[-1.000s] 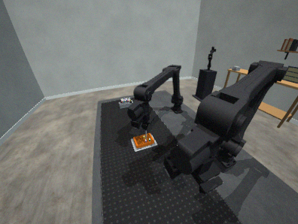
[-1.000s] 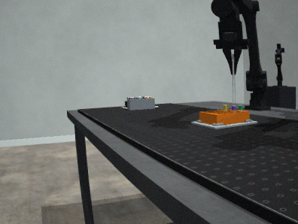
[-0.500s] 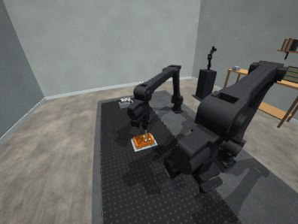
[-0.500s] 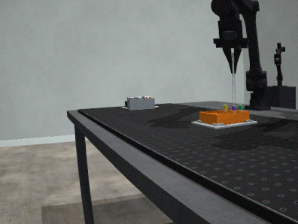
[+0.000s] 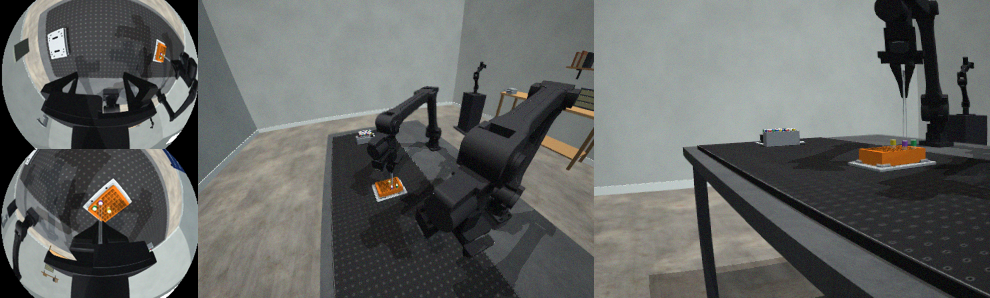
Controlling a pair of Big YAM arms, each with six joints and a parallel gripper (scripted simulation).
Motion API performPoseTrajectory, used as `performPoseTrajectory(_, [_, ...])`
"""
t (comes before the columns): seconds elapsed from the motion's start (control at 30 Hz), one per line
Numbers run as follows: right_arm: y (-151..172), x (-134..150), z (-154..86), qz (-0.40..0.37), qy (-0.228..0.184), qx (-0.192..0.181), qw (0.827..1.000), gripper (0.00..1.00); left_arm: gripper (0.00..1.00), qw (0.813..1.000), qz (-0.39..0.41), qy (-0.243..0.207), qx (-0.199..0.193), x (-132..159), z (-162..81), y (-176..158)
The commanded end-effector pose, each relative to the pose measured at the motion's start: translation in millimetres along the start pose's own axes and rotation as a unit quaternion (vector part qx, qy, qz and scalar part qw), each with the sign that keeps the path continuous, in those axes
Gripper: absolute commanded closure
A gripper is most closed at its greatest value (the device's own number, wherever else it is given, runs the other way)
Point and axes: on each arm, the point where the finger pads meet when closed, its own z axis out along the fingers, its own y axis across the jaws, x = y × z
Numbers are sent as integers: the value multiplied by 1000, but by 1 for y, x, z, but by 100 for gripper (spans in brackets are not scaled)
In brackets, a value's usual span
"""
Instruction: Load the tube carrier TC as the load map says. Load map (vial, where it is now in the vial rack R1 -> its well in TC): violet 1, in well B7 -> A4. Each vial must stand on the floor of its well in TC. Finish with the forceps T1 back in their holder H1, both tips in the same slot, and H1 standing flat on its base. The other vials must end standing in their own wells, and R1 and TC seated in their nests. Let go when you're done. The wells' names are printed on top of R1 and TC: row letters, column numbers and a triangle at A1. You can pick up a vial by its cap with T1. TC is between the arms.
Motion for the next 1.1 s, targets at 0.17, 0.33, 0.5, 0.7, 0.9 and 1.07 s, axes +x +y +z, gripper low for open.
performPoseTrajectory(0.17, [-8, -9, -46, 1, -44, 5, 999, 93, 0, 1000, 10, 13, 5, 1, 8, -4])
performPoseTrajectory(0.33, [-8, -9, -46, 1, -44, 5, 999, 93, 0, 1000, 10, 13, 5, 1, 8, -4])
performPoseTrajectory(0.5, [-8, -9, -46, 1, -44, 5, 999, 93, 0, 1000, 10, 13, 5, 1, 8, -4])
performPoseTrajectory(0.7, [-15, 11, -23, 91, -15, 0, 996, 93, 0, 1000, 10, 13, 5, 1, 8, -4])
performPoseTrajectory(0.9, [-20, 14, -25, 144, -19, -2, 989, 93, 0, 1000, 10, 13, 5, 1, 8, -4])
performPoseTrajectory(1.07, [-27, 16, -26, 210, -27, -4, 977, 93, 0, 1000, 10, 13, 5, 1, 8, -4])
